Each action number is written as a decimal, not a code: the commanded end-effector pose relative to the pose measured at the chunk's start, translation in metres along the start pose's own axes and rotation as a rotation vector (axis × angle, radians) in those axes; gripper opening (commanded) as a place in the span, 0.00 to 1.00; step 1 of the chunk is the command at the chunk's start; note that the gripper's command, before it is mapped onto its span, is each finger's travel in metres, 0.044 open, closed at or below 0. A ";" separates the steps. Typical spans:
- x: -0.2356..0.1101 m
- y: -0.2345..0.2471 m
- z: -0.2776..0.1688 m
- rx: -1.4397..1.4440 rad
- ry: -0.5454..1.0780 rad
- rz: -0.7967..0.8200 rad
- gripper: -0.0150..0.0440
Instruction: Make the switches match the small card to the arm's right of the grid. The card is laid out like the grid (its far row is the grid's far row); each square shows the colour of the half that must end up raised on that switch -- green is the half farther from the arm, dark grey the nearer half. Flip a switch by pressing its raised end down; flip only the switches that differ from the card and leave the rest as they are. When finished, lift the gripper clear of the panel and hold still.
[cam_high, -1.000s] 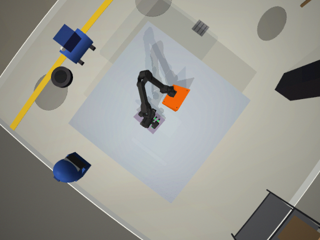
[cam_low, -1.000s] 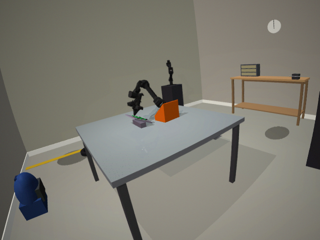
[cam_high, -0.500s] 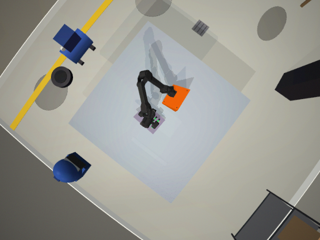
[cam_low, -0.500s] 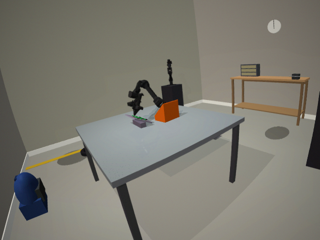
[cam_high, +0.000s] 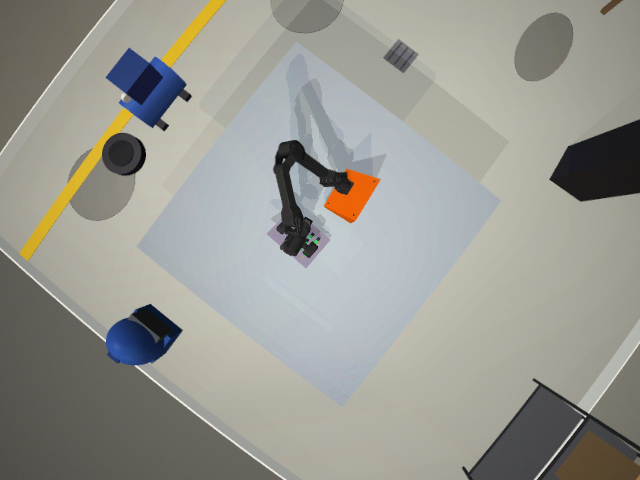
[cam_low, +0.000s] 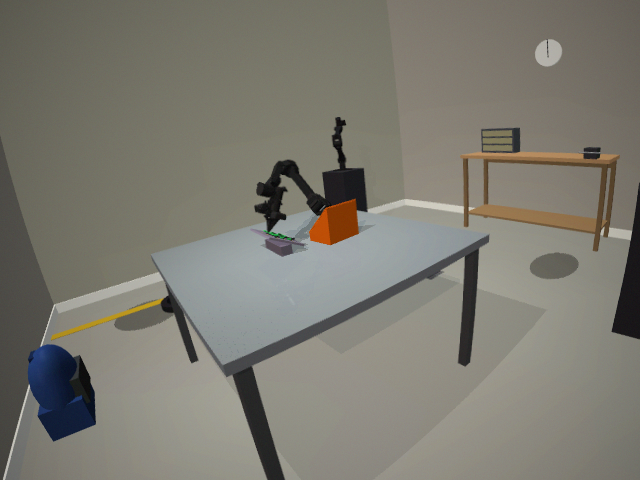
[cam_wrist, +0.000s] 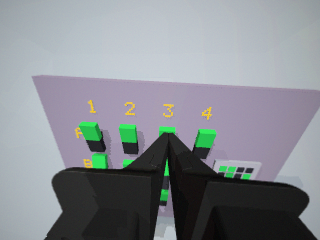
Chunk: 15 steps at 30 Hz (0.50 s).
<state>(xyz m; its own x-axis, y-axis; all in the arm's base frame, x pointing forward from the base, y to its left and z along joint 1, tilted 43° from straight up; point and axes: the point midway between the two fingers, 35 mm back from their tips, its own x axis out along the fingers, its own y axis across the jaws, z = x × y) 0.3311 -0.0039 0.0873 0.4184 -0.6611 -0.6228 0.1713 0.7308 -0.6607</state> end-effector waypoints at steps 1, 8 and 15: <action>0.001 0.001 0.000 -0.004 0.000 0.003 0.25; 0.002 0.001 0.000 -0.004 0.000 0.003 0.25; 0.003 0.001 0.000 -0.004 0.000 0.003 0.25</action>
<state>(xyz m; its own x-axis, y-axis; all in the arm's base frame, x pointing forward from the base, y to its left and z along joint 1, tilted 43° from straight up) 0.3323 -0.0050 0.0863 0.4195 -0.6605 -0.6227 0.1718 0.7313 -0.6600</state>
